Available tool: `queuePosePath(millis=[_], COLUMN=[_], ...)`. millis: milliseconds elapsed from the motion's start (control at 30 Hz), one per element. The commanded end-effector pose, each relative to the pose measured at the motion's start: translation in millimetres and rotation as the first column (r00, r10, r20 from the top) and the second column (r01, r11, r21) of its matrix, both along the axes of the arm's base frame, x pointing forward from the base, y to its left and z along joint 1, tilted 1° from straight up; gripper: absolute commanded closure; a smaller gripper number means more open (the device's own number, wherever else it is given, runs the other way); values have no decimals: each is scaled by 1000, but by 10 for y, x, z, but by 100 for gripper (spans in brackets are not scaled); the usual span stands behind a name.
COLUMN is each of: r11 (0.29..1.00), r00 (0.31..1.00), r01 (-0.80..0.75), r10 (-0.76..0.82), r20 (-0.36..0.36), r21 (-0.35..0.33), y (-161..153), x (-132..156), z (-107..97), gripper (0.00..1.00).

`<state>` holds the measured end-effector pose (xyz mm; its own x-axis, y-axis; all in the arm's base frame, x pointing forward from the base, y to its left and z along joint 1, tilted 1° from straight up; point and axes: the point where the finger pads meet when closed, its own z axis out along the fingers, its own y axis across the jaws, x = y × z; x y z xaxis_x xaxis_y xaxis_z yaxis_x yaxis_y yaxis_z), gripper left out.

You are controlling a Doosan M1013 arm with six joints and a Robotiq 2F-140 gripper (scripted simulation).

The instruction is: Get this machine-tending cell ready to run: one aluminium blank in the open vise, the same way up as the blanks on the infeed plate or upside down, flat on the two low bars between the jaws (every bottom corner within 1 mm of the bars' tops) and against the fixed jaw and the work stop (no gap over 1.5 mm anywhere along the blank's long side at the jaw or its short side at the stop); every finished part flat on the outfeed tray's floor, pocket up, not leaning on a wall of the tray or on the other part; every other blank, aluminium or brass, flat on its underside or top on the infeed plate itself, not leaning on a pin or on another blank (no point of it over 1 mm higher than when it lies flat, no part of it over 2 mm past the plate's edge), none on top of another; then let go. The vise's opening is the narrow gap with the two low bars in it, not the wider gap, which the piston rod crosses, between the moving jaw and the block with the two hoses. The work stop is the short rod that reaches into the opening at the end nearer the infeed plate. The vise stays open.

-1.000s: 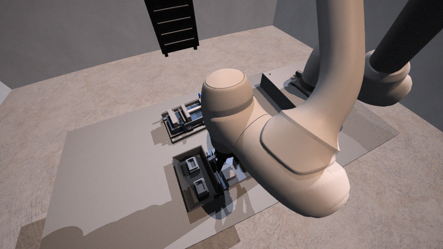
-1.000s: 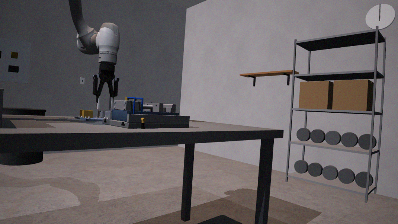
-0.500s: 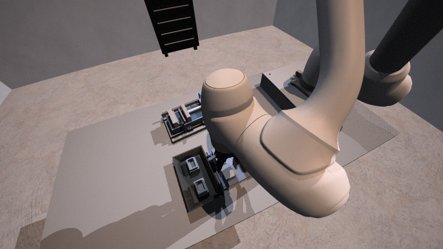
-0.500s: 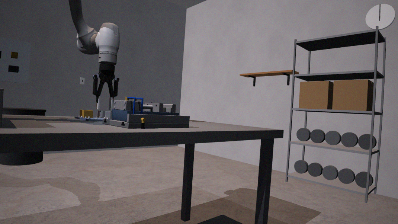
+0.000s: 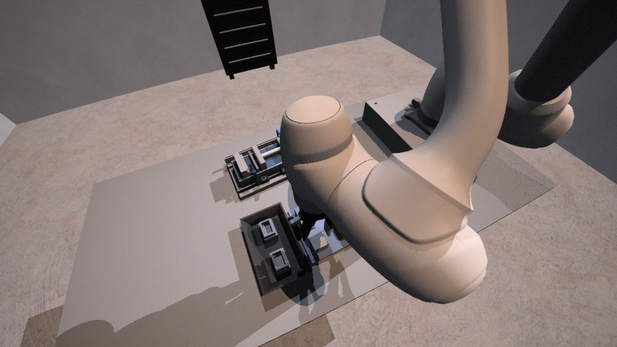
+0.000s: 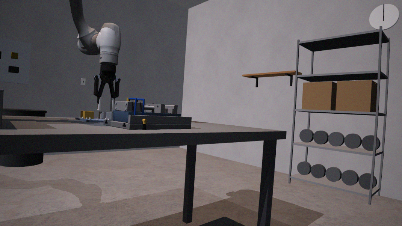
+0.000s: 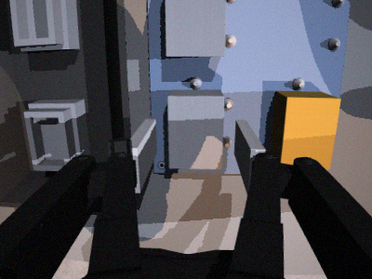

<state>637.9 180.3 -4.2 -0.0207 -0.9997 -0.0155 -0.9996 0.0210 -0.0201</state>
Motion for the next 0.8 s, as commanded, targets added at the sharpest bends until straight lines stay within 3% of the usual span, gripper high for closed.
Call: queuePosePath(millis=[0, 767], r11=[1000, 1000], r00=[1000, 1000], r01=[0, 0], r10=[0, 0], r20=[0, 0], r21=[0, 0], y=[0, 1], x=[0, 0], z=[1, -23], gripper=[60, 60])
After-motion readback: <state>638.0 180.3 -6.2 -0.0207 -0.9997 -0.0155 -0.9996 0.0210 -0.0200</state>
